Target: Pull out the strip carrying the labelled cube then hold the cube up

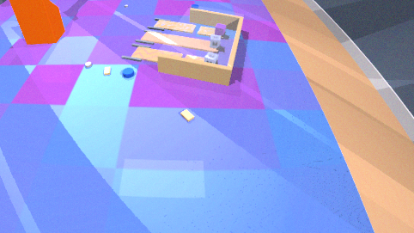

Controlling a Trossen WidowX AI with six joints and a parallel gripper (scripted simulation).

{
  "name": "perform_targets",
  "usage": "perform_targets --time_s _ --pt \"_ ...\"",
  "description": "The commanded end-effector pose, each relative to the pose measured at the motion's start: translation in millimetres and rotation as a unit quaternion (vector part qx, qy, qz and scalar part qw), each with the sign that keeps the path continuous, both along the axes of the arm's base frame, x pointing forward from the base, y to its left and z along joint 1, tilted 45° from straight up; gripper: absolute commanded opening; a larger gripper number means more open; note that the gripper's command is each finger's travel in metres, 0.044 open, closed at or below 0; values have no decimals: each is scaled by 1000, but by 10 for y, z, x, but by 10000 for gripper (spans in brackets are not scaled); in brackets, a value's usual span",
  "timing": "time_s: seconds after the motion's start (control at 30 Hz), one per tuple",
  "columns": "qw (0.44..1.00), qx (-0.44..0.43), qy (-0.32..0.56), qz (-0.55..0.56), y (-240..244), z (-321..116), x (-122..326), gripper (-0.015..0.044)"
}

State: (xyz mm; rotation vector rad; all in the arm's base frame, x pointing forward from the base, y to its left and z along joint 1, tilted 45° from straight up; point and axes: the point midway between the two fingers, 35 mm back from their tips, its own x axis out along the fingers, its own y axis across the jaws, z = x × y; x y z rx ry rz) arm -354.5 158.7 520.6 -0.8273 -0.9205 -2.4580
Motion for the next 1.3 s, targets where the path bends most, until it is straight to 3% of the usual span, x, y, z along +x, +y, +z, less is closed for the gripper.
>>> perform_targets --time_s 0.0,0.13,0.33,0.77,1.0,1.27 --pt "1000 0 0 -2 13 -3 4 400" --pt "999 -1 -12 -50 317 -84 108 400" --pt "981 -9 -46 -189 1168 -334 576 400" --pt "872 -50 -116 -474 2515 -900 2321 400" --pt "786 -89 -154 -592 2779 -1283 3484 400" --pt "681 -145 -182 -694 2589 -1767 4791 400"
